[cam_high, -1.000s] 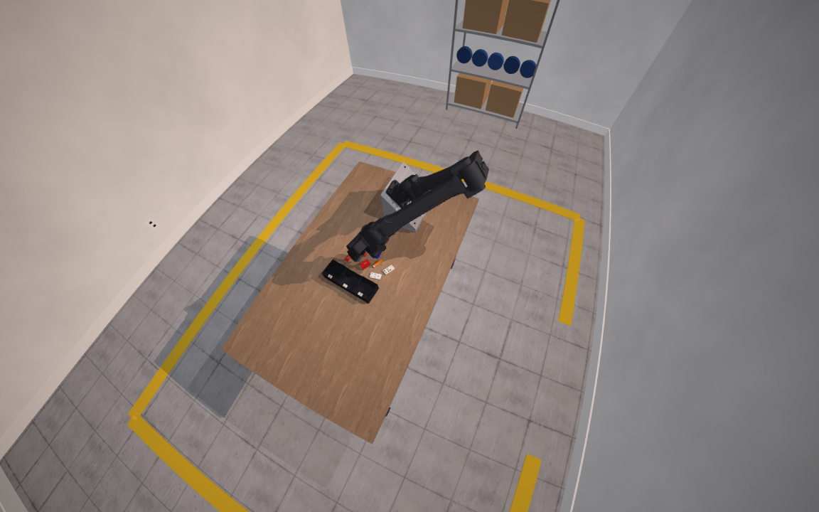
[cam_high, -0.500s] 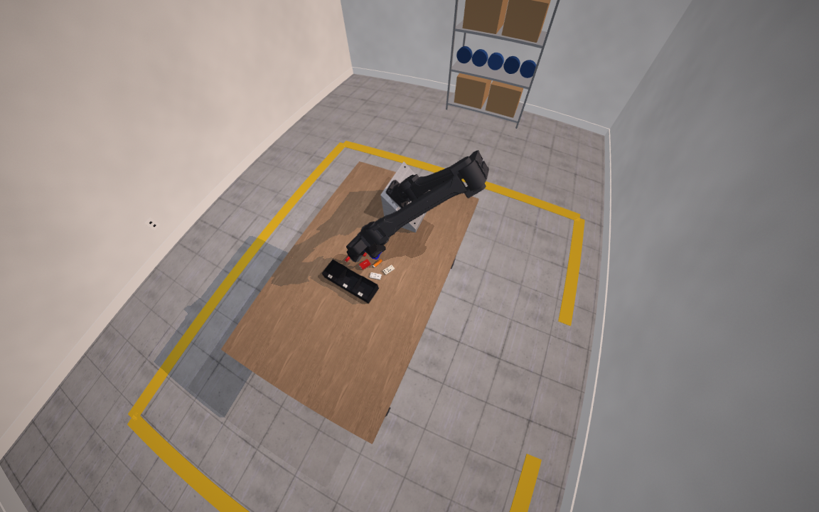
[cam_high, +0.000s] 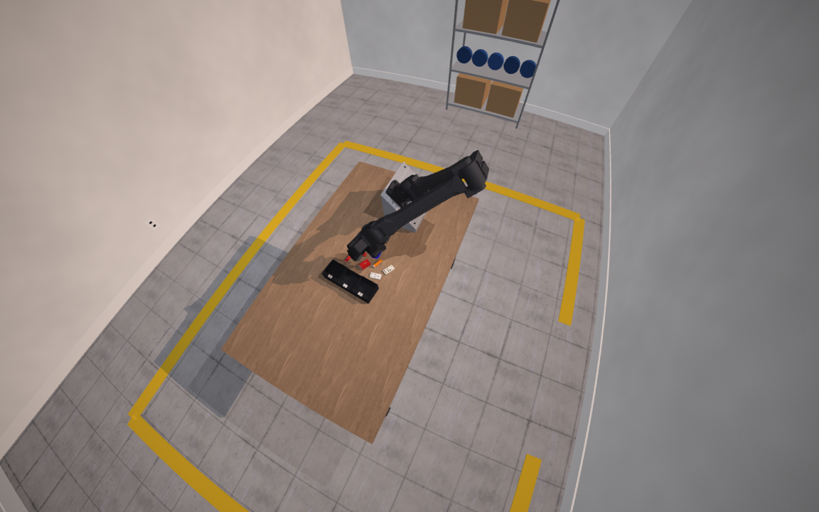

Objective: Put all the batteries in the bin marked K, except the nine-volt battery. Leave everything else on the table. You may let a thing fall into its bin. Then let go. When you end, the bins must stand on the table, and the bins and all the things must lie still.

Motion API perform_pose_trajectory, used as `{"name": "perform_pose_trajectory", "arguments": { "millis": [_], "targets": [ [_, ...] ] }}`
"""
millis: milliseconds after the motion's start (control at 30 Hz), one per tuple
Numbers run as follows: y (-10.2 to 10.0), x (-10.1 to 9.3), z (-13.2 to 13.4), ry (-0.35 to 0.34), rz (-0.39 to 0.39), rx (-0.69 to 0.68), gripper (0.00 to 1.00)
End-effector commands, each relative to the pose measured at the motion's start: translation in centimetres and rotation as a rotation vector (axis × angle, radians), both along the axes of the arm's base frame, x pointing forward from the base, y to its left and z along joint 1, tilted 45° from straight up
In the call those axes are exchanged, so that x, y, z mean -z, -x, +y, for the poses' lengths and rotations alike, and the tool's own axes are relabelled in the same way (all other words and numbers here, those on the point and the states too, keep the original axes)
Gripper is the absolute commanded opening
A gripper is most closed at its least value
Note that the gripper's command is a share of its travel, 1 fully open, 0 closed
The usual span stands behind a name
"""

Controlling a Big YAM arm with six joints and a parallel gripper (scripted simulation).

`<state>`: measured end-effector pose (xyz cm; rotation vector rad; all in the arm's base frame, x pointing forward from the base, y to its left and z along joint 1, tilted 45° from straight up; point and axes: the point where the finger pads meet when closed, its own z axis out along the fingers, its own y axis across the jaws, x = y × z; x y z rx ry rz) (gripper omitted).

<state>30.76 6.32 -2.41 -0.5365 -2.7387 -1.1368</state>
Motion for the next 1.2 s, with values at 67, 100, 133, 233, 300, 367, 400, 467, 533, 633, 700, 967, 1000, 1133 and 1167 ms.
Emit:
{"name": "perform_pose_trajectory", "arguments": {
  "millis": [67,100,133,233,300,367,400,467,533,633,700,967,1000,1133,1167],
  "targets": [
    [-1.0,-0.4,-0.3,0.003,-0.021,0.009,0.27],
    [0.0,0.5,0.7,-0.004,0.006,0.001,0.27],
    [0.0,0.8,1.0,-0.004,0.006,0.001,0.27],
    [0.0,1.7,1.9,-0.004,0.007,0.001,0.27],
    [0.1,2.2,2.5,-0.004,0.007,0.001,0.27],
    [0.1,2.8,3.0,-0.004,0.008,0.000,0.27],
    [0.1,3.1,3.3,-0.003,0.008,0.000,0.27],
    [0.0,3.7,3.8,-0.003,0.008,0.000,0.27],
    [0.0,4.0,4.1,-0.003,0.008,0.000,0.27],
    [-0.1,4.6,4.7,-0.003,0.009,0.000,0.27],
    [-0.2,4.7,4.9,-0.003,0.009,0.000,0.27],
    [-0.1,5.5,5.6,-0.003,0.009,0.000,0.27],
    [-0.1,5.6,5.7,-0.003,0.010,0.000,0.27],
    [-0.8,4.7,5.1,-0.003,-0.020,0.018,0.27],
    [-0.9,5.0,5.1,-0.001,-0.013,0.010,0.27]
  ]
}}
